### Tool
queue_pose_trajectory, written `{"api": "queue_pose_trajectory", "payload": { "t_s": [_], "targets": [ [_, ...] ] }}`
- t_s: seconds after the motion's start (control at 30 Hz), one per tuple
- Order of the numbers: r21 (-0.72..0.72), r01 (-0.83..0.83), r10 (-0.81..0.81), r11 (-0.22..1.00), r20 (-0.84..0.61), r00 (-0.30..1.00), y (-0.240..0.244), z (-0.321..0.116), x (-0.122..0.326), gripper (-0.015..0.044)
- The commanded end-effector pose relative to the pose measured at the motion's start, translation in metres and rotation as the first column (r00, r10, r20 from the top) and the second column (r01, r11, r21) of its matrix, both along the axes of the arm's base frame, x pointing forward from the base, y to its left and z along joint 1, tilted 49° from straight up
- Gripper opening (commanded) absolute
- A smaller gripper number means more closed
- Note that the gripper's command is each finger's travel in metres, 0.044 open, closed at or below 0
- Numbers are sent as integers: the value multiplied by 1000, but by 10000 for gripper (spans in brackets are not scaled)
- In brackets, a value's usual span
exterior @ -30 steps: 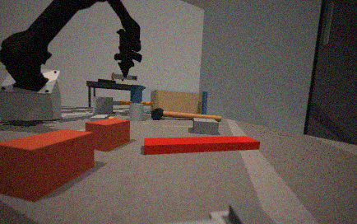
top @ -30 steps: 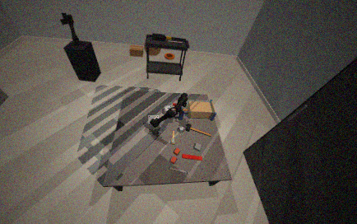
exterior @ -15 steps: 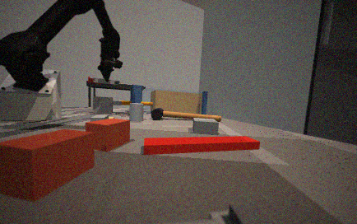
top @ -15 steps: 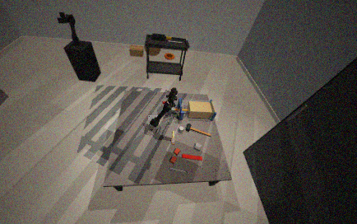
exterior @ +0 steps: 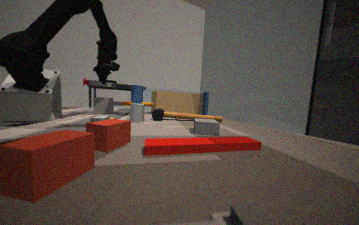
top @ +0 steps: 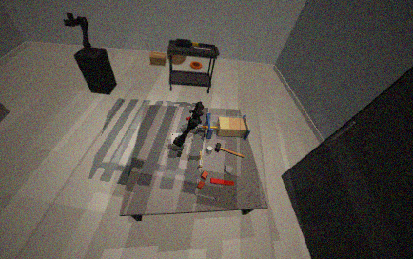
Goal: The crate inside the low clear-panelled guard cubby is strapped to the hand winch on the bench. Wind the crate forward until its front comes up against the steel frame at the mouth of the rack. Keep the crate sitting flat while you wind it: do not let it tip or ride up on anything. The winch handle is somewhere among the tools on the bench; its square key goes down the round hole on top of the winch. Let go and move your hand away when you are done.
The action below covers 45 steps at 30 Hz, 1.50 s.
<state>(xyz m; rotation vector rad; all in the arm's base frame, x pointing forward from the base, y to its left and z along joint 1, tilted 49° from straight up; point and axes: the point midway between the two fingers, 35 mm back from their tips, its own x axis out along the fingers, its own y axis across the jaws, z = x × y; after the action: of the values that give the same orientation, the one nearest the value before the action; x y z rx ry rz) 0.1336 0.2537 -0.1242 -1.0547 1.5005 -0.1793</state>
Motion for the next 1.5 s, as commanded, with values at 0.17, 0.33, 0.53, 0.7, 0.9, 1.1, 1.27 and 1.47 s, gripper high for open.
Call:
{"api": "queue_pose_trajectory", "payload": {
  "t_s": [0.17,0.33,0.53,0.7,0.9,1.1,1.27,1.47],
  "targets": [
    [129,44,-36,991,-66,997,3,4,1,0],
    [210,80,-56,974,-117,992,3,3,1,0],
    [289,119,-71,950,-169,983,2,3,2,0],
    [349,152,-80,925,-212,974,2,3,2,0],
    [417,194,-86,888,-263,961,2,3,2,0],
    [479,238,-88,845,-314,945,2,3,2,0],
    [530,278,-85,801,-359,929,2,3,2,0],
    [581,325,-78,747,-408,910,1,3,2,0]
  ]
}}
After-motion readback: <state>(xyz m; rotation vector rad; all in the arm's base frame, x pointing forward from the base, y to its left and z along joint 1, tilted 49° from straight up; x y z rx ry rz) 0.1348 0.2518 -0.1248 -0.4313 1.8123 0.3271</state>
